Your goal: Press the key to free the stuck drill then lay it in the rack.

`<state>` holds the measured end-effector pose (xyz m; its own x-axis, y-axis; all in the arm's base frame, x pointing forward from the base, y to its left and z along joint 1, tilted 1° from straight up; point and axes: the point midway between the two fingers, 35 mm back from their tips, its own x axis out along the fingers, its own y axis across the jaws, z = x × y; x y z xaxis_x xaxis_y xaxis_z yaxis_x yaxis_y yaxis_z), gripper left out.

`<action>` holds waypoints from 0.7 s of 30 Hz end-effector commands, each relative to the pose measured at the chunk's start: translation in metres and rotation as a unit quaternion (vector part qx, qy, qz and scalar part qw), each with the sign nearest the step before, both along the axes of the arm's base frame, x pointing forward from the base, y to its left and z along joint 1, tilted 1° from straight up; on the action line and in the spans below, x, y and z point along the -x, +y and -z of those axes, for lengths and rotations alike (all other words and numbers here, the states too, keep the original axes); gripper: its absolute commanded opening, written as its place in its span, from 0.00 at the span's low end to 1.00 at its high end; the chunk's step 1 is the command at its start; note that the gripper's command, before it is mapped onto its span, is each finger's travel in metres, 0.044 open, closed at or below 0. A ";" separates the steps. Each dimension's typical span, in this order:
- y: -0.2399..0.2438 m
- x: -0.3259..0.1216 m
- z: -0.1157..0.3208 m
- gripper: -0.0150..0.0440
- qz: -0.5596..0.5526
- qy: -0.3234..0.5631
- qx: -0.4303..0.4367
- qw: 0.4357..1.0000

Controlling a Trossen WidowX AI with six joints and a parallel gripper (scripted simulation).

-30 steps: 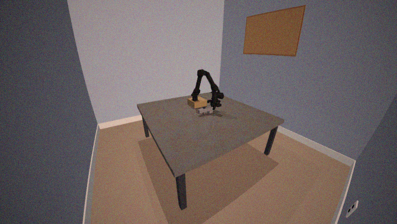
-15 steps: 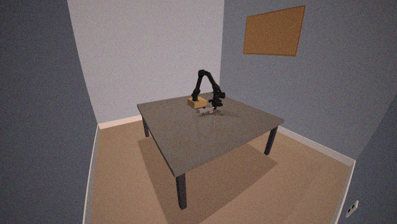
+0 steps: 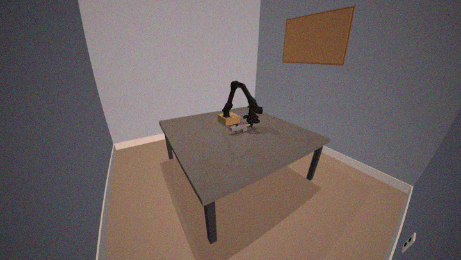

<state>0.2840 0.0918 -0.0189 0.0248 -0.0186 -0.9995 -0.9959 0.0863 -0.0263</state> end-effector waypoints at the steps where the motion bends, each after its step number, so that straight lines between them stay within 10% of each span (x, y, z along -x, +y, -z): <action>1: 0.000 0.000 0.000 0.57 -0.001 0.000 0.000 1.000; 11: -0.004 -0.001 0.001 1.00 0.001 -0.003 -0.001 1.000; 21: -0.008 -0.002 0.001 1.00 0.001 -0.003 -0.001 1.000</action>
